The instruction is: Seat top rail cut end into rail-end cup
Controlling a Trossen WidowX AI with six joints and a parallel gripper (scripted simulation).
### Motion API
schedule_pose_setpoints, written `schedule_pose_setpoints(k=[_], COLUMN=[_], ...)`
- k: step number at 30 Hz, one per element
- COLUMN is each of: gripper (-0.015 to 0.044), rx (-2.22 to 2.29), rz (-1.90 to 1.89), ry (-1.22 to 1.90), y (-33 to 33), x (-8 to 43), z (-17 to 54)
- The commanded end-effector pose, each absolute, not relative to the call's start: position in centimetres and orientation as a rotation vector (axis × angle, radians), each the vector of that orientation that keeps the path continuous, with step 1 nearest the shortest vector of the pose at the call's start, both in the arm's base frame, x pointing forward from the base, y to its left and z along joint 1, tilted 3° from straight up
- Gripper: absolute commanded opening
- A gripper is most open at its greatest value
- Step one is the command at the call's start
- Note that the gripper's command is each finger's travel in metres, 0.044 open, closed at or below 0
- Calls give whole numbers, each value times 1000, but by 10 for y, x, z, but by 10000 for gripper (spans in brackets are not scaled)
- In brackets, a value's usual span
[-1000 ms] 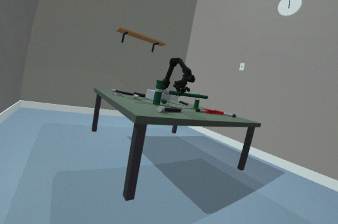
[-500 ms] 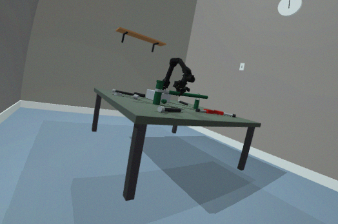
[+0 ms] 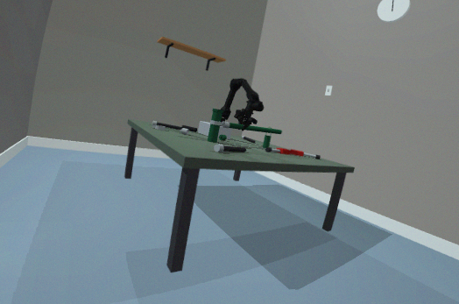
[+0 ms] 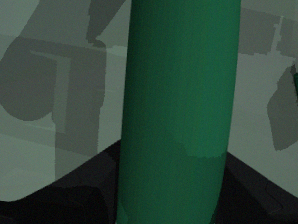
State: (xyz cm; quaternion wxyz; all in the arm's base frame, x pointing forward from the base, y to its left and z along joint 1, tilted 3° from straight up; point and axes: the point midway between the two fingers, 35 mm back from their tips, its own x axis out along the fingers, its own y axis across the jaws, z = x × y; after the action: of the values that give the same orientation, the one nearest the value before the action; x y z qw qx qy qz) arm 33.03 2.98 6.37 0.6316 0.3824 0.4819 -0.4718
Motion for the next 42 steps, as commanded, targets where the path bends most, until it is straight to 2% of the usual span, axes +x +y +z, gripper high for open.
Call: schedule_pose_setpoints(k=[1, 42], gripper=[0, 0], rx=[871, 870], rz=[-1080, -1084], ry=[1093, 1109], y=[25, 9], x=[332, 335], z=[66, 64])
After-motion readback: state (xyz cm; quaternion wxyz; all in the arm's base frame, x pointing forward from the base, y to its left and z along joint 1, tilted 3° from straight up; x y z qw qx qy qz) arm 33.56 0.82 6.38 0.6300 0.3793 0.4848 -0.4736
